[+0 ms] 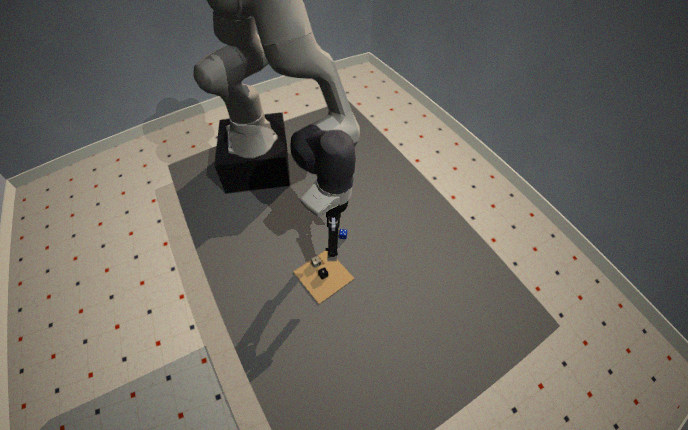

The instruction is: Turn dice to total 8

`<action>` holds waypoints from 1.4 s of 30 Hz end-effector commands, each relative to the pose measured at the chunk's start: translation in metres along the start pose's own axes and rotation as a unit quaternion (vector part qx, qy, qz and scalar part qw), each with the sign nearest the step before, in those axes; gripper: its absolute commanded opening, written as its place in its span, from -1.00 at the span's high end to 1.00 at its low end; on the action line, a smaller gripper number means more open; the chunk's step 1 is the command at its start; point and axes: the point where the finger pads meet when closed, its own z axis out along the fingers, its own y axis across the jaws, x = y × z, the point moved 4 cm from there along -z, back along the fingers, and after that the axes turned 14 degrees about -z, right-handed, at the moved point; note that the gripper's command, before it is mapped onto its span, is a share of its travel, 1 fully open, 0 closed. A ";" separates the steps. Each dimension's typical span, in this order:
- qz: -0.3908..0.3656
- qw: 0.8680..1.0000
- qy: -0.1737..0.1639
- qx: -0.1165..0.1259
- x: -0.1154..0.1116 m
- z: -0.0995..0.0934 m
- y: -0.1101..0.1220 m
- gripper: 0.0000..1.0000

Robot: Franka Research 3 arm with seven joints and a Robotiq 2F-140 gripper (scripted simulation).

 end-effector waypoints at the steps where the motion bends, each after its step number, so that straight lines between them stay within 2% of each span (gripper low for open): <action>1: -0.086 0.996 -0.007 0.001 -0.003 0.000 0.002 -1.00; 4: -0.097 0.995 -0.007 0.001 -0.004 0.000 0.004 -1.00; 5: -0.124 0.992 -0.007 0.002 -0.006 0.000 0.006 -1.00; 19: -0.264 0.964 -0.007 0.004 -0.018 0.000 0.021 -1.00; 21: -0.264 0.964 -0.007 0.004 -0.018 0.000 0.021 -1.00; 22: -0.290 0.957 -0.007 0.004 -0.020 0.000 0.024 -1.00; 33: -0.397 0.918 -0.007 0.007 -0.029 0.000 0.036 -1.00; 34: -0.398 0.918 -0.007 0.007 -0.029 0.000 0.036 -1.00; 36: -0.424 0.906 -0.007 0.008 -0.031 0.000 0.039 -1.00; 38: -0.424 0.906 -0.007 0.008 -0.031 0.000 0.039 -1.00; 39: -0.448 0.894 -0.007 0.009 -0.034 0.000 0.042 -1.00; 42: -0.475 0.880 -0.007 0.010 -0.036 0.000 0.045 -1.00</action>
